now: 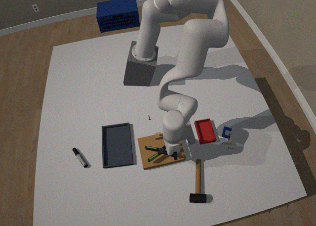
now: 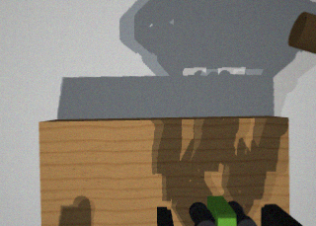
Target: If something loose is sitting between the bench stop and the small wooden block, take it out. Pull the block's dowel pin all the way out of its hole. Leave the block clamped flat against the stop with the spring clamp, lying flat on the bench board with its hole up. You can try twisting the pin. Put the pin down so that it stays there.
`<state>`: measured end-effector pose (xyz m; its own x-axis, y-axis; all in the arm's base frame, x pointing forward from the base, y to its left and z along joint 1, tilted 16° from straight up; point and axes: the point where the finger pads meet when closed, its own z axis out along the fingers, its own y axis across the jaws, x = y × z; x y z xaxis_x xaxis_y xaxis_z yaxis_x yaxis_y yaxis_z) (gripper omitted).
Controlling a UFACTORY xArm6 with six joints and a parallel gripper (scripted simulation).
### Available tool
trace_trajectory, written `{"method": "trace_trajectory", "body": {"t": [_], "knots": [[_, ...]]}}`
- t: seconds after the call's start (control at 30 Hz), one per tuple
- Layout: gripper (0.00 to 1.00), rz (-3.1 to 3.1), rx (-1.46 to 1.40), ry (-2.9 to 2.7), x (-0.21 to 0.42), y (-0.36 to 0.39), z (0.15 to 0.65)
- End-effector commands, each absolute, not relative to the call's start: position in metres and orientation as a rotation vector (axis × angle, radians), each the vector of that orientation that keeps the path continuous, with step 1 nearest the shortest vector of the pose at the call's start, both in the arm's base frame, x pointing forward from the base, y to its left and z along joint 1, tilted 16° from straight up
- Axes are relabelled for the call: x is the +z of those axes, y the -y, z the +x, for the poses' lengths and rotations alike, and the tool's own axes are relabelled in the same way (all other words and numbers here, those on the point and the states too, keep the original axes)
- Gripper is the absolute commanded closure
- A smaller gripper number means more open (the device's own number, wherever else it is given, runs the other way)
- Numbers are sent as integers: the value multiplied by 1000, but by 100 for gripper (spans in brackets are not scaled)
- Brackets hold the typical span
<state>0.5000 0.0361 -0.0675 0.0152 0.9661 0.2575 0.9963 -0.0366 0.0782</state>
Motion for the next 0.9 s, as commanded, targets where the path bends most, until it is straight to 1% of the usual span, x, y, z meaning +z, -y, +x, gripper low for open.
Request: {"method": "trace_trajectory", "body": {"t": [0.0,0.87], "knots": [[100,-2147,-371,2091,-73,-37,503],[100,-2147,-371,2091,-86,-41,504]]}}
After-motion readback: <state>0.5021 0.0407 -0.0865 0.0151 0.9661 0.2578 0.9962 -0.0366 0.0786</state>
